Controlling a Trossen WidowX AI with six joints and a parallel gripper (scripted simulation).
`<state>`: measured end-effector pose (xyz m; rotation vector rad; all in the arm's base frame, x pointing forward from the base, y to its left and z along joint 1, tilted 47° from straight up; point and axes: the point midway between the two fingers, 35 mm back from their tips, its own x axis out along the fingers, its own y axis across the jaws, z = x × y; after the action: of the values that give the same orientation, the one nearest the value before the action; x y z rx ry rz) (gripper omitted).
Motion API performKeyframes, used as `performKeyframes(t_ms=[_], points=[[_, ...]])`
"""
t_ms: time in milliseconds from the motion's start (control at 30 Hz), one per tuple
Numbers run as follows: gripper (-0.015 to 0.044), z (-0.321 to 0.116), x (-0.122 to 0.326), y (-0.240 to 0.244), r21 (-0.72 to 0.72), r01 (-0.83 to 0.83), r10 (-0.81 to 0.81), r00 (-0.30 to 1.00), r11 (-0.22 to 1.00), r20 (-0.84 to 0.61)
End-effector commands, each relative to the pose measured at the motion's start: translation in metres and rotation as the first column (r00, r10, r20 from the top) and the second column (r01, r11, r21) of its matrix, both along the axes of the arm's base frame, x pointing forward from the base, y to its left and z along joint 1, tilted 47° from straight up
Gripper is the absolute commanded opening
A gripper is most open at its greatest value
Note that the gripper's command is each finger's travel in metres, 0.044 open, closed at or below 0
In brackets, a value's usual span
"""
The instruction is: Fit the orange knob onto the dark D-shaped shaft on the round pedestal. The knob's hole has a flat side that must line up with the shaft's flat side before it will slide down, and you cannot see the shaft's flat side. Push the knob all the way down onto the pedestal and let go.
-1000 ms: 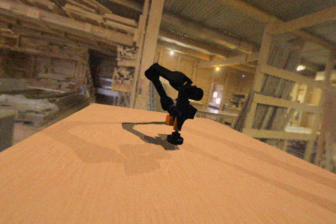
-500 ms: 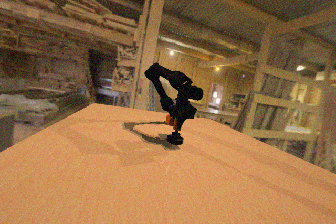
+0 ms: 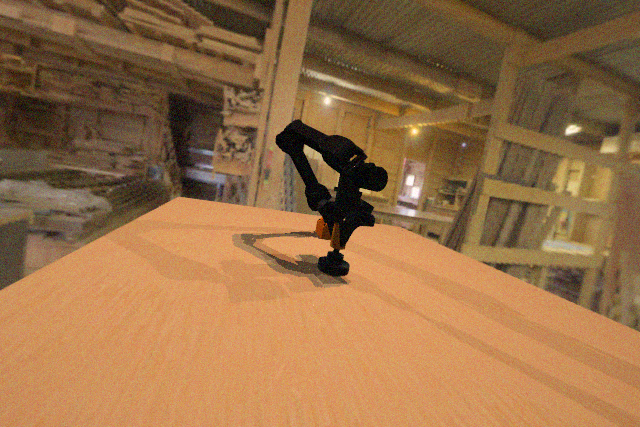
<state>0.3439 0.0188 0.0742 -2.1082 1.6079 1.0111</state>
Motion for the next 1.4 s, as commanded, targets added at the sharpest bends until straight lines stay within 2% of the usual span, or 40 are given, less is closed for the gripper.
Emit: performKeyframes(t_ms=[0, 567, 833, 1367], points=[[0.0, -0.0005, 0.0003, -0.0012, -0.002, -0.004, 0.004, 1.0, 1.0, 0.0], [0.0, 0.0028, 0.0005, 0.0011, -0.002, -0.004, 0.004, 1.0, 1.0, 0.0], [0.0, 0.0012, 0.0012, 0.0021, -0.017, -0.149, 0.145, 0.978, 0.989, -0.151], [0.0, -0.0005, 0.0005, -0.0019, -0.017, -0.149, 0.145, 0.978, 0.989, -0.151]])
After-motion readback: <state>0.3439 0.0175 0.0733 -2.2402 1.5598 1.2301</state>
